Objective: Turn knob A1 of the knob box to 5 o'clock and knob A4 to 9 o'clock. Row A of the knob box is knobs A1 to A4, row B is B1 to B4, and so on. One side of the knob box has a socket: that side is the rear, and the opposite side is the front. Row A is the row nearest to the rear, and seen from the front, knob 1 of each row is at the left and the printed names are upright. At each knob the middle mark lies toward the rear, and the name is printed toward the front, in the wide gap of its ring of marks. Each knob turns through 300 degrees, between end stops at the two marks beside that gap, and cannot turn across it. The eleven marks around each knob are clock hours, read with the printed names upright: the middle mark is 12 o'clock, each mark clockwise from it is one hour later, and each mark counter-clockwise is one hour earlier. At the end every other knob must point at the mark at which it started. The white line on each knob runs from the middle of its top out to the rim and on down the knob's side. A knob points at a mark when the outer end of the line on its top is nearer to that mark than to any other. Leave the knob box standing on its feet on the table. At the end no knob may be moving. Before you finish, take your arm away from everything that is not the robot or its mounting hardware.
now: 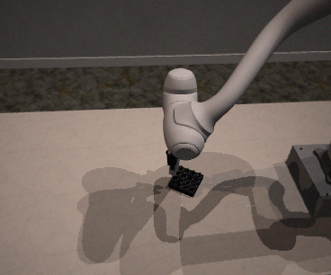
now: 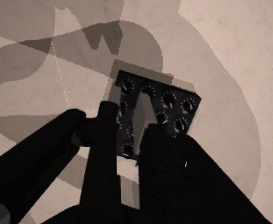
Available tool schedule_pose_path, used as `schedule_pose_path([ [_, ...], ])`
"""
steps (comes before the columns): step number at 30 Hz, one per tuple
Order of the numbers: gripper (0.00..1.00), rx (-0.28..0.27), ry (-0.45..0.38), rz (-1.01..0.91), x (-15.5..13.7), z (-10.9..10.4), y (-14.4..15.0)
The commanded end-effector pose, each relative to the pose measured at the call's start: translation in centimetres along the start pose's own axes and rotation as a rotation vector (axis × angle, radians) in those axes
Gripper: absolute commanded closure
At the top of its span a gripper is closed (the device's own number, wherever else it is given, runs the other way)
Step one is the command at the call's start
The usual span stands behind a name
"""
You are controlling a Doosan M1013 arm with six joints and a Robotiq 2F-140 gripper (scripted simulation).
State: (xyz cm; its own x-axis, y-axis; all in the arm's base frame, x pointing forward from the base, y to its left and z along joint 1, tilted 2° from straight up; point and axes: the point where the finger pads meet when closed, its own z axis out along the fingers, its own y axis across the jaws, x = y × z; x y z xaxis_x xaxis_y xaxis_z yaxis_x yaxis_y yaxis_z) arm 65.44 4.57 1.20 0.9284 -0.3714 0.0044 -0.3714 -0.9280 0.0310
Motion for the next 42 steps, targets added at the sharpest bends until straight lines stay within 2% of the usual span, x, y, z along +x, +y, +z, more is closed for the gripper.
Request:
schedule_pose_path([
  [1, 0.88, 0.0, 0.0, 0.0, 0.0, -0.01, 0.0],
  [42, 0.88, 0.0, 0.0, 0.0, 0.0, 0.45, 0.0],
])
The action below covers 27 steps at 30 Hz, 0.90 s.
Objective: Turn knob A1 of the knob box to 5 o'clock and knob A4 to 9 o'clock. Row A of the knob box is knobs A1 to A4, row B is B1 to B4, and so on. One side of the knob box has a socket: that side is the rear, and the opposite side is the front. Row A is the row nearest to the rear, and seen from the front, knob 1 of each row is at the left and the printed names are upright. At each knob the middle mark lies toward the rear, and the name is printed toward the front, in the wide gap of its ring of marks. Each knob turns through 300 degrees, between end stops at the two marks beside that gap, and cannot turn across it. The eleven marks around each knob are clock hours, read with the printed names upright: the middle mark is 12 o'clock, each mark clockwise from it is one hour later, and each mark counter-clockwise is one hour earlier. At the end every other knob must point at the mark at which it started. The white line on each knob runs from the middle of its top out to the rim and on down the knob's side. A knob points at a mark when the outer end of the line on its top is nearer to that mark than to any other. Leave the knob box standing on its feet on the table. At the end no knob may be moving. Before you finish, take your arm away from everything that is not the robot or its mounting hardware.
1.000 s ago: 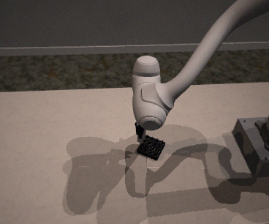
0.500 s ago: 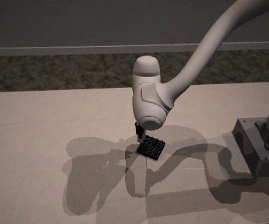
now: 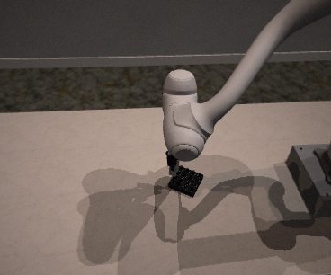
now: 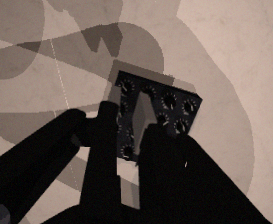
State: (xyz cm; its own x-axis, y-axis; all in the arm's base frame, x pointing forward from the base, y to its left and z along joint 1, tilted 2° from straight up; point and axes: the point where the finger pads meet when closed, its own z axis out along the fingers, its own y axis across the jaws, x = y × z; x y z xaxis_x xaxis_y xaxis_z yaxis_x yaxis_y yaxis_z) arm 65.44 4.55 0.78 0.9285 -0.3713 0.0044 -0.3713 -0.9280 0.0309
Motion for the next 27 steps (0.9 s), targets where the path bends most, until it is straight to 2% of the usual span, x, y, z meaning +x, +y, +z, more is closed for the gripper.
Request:
schedule_pose_path([
  [1, 0.88, 0.0, 0.0, 0.0, 0.0, 0.1, 0.0],
  [27, 0.88, 0.0, 0.0, 0.0, 0.0, 3.0, 0.0],
])
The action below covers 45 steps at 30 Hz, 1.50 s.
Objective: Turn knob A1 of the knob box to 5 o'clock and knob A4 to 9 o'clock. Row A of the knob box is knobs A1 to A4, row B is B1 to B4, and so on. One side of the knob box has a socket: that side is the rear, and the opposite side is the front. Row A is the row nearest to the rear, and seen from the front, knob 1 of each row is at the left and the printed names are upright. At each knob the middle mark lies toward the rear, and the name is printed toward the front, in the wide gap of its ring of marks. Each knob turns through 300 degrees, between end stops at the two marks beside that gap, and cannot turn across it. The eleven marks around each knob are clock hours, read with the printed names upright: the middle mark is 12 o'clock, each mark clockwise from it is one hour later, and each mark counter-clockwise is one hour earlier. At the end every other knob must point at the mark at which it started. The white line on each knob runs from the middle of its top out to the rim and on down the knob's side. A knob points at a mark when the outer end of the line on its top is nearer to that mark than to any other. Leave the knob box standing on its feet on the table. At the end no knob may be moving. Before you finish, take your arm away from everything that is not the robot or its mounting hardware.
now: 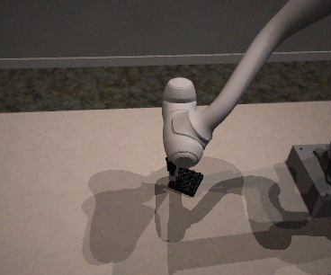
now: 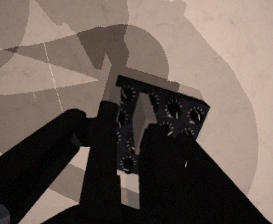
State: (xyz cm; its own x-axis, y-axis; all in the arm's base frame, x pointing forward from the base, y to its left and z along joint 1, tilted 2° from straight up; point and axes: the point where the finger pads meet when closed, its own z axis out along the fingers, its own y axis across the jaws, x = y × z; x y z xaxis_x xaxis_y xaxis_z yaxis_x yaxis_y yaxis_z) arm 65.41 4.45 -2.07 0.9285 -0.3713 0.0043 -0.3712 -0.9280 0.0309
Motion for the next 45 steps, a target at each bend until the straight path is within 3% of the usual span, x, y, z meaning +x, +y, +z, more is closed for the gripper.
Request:
schedule_pose_path([
  [1, 0.88, 0.0, 0.0, 0.0, 0.0, 0.3, 0.0],
  [45, 0.88, 0.0, 0.0, 0.0, 0.0, 1.11, 0.0],
])
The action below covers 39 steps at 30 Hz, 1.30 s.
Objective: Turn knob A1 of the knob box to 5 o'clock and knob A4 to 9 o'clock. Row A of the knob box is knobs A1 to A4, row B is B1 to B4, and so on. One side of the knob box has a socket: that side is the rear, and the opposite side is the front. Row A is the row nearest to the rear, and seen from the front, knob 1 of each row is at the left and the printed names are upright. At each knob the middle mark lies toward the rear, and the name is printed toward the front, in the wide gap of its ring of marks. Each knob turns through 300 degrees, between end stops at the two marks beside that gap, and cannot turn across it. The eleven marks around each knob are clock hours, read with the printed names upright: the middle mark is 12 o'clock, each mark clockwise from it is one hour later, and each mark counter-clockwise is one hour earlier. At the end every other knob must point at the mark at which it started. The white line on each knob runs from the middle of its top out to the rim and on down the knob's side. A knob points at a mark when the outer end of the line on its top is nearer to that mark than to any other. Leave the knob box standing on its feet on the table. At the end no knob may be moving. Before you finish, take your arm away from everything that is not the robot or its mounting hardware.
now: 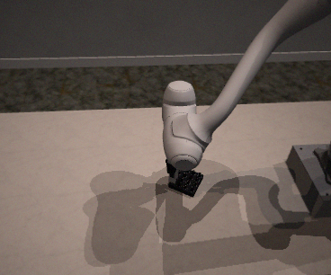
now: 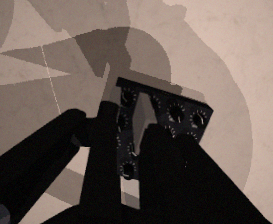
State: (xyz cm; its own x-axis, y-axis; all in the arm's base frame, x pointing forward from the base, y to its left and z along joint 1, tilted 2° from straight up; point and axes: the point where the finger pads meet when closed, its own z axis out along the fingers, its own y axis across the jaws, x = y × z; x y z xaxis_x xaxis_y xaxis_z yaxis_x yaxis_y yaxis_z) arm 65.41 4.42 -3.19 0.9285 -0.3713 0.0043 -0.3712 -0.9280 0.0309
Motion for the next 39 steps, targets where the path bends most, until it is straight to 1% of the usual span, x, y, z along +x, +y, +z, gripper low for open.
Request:
schedule_pose_path([
  [1, 0.88, 0.0, 0.0, 0.0, 0.0, 0.0, 0.0],
  [19, 0.88, 0.0, 0.0, 0.0, 0.0, 0.1, 0.0],
  [39, 0.88, 0.0, 0.0, 0.0, 0.0, 1.3, 0.0],
])
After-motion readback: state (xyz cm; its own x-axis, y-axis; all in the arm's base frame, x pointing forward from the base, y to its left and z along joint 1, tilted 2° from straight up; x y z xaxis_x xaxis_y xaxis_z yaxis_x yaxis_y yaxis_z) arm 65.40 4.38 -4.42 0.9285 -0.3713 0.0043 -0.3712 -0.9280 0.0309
